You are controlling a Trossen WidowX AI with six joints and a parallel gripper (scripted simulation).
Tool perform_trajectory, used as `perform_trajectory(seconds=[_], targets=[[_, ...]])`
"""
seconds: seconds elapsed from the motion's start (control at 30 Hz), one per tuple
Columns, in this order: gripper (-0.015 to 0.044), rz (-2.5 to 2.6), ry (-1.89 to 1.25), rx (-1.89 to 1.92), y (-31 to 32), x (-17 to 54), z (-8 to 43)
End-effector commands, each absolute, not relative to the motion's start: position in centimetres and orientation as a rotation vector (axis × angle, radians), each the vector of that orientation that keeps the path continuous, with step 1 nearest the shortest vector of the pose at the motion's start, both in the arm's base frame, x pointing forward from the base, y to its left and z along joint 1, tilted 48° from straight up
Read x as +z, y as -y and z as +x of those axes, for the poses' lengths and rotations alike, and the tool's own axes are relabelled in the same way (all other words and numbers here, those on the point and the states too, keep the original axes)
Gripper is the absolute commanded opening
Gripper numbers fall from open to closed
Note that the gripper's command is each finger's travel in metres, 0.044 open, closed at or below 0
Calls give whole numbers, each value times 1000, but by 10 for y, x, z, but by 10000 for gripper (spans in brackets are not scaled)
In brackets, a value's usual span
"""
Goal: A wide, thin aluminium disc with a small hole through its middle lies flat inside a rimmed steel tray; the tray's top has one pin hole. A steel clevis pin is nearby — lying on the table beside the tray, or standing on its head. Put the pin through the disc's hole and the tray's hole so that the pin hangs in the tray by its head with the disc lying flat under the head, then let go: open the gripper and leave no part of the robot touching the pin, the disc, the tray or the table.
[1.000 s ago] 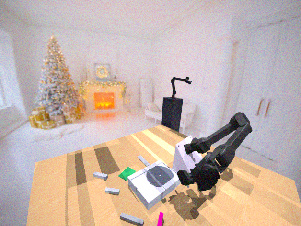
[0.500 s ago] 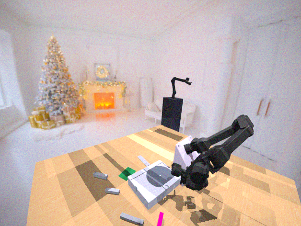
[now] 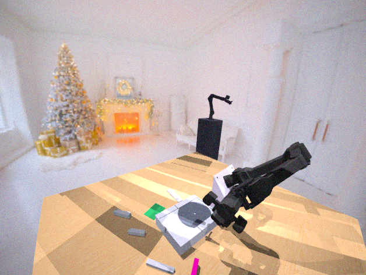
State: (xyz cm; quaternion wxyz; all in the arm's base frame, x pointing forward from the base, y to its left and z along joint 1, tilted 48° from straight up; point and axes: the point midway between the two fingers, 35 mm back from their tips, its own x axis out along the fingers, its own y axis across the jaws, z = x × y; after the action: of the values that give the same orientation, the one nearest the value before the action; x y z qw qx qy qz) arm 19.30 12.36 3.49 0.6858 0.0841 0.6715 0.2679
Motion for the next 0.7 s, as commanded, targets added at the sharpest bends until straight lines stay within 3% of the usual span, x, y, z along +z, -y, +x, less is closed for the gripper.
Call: perform_trajectory(seconds=[0.0,0.67], targets=[[0,289,-1554,521,-120,32,196],[0,835,-1751,10,-92,13,211]])
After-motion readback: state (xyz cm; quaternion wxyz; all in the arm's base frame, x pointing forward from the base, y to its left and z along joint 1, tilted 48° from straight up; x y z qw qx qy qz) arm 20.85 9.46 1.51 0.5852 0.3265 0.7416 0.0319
